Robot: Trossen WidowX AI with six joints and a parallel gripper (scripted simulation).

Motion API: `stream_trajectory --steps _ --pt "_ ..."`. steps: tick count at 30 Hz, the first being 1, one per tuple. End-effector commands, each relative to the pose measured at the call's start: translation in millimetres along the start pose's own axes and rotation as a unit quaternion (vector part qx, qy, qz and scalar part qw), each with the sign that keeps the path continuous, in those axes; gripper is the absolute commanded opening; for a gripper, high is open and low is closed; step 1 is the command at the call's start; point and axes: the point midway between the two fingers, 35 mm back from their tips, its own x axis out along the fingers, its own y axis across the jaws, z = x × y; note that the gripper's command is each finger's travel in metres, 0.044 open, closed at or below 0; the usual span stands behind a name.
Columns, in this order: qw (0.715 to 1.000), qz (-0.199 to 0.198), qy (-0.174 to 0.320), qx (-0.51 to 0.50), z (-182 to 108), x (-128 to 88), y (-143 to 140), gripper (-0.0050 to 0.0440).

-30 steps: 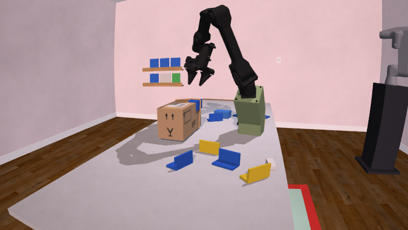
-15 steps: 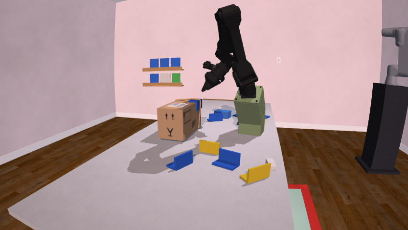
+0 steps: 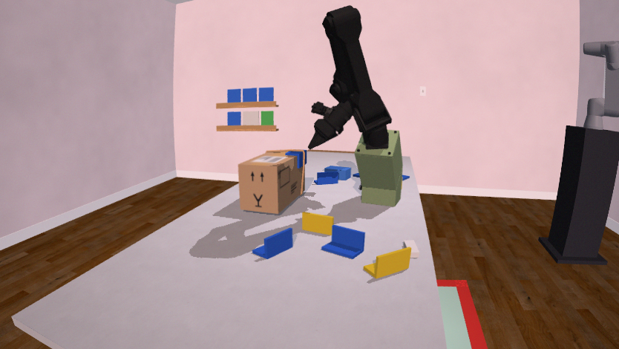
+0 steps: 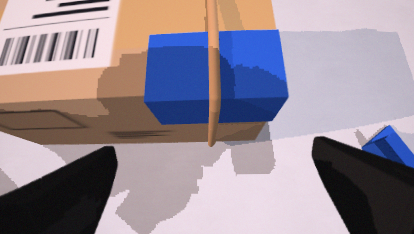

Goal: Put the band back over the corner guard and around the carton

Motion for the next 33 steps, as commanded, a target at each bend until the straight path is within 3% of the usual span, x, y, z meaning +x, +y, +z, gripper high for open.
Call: stream_trajectory --steps 1,33 --pt "1.0 -0.002 -0.001 0.005 -7.3 8.8 -0.4 0.044" --pt "1.0 -0.012 -0.015 -0.023 -5.3 14.5 -4.4 0.044"
